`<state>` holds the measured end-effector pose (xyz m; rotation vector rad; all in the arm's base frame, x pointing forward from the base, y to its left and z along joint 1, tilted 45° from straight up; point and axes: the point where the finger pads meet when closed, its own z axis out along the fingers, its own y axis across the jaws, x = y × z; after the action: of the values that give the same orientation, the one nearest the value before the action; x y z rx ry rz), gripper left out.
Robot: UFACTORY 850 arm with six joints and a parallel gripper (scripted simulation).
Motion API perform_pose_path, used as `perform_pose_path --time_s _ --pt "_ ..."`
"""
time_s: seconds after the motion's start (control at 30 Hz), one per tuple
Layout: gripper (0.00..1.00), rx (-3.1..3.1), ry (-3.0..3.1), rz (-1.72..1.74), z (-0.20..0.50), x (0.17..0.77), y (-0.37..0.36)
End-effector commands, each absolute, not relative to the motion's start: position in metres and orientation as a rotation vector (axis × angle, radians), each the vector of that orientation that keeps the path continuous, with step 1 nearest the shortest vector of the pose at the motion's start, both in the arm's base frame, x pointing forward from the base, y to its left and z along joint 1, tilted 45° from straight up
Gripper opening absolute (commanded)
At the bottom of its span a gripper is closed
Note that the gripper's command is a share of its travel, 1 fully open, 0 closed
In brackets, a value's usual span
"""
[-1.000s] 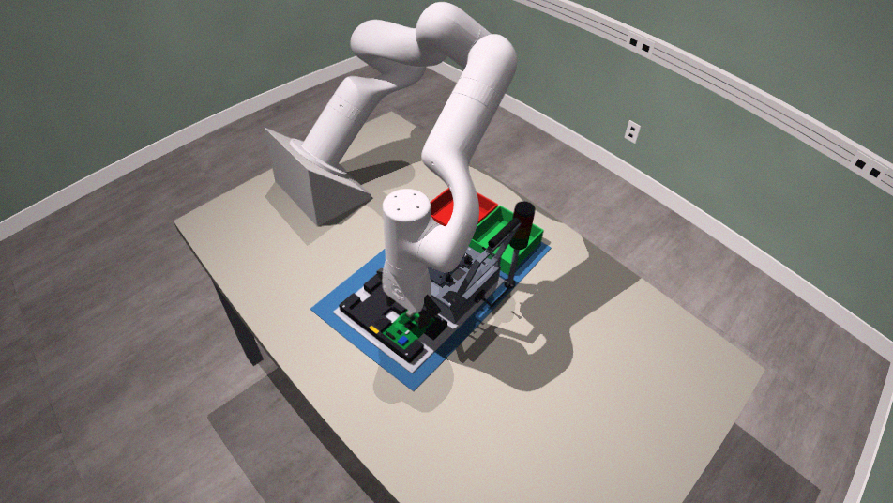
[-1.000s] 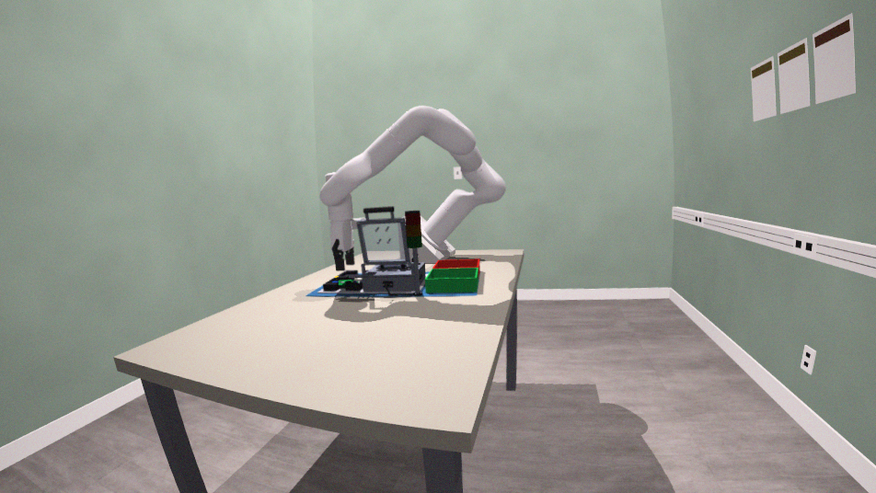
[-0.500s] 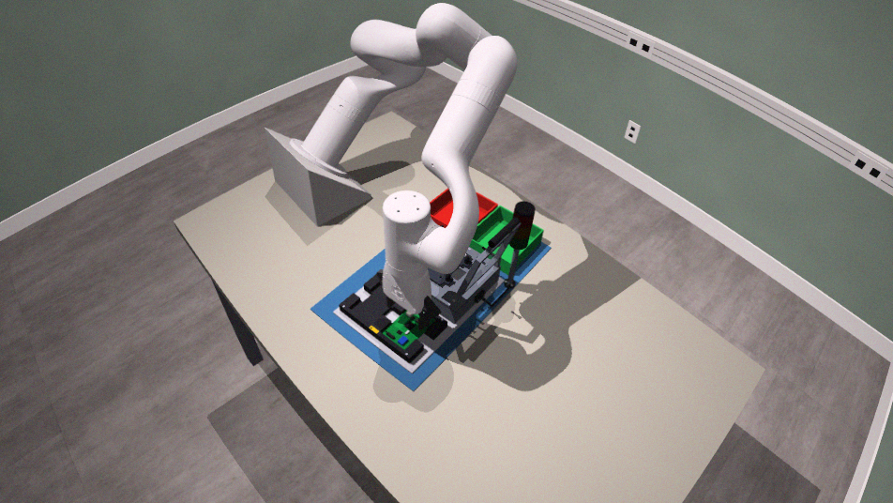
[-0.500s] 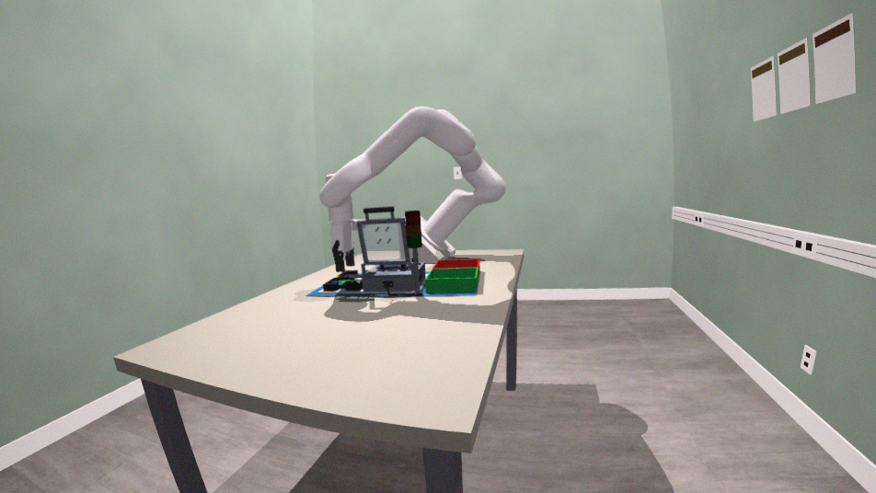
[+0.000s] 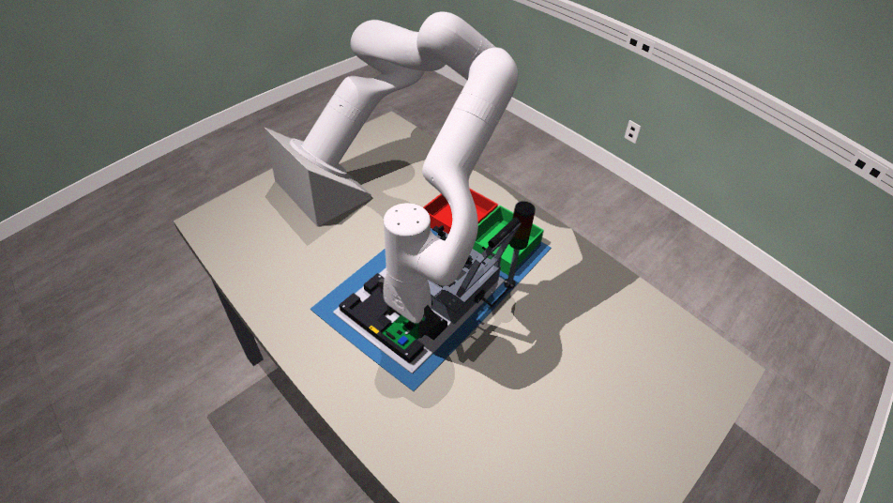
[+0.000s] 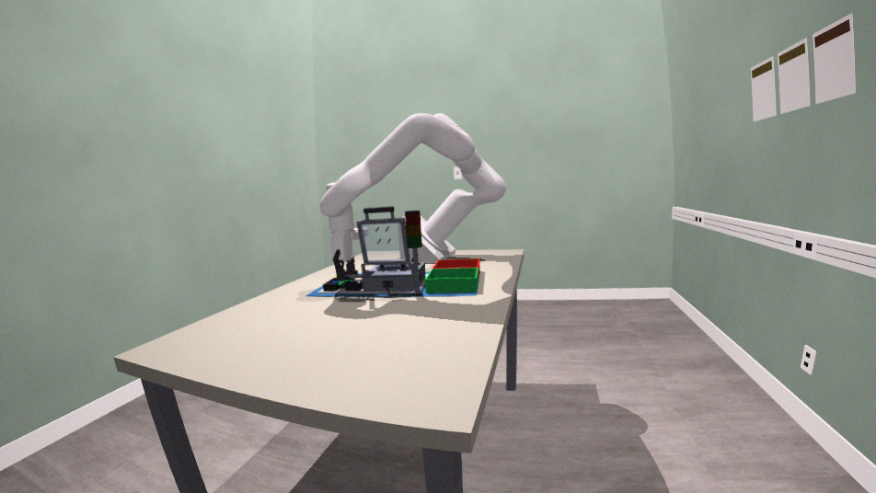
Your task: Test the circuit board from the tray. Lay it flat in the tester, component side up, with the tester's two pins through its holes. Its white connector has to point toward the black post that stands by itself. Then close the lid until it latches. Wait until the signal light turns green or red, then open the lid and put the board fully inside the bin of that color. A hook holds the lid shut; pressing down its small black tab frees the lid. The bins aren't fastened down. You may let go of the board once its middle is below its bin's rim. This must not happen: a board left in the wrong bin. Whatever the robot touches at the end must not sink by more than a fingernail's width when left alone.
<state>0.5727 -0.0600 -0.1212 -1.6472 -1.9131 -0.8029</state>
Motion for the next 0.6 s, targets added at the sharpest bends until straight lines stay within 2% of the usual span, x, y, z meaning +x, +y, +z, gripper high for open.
perform_pose_path --time_s 0.0,0.57 --pt "1.00 -1.649 -1.915 -0.805 -0.1245 0.5741 -0.0570" --pt "1.00 -1.649 -1.915 -0.805 -0.1261 0.5742 -0.0555"
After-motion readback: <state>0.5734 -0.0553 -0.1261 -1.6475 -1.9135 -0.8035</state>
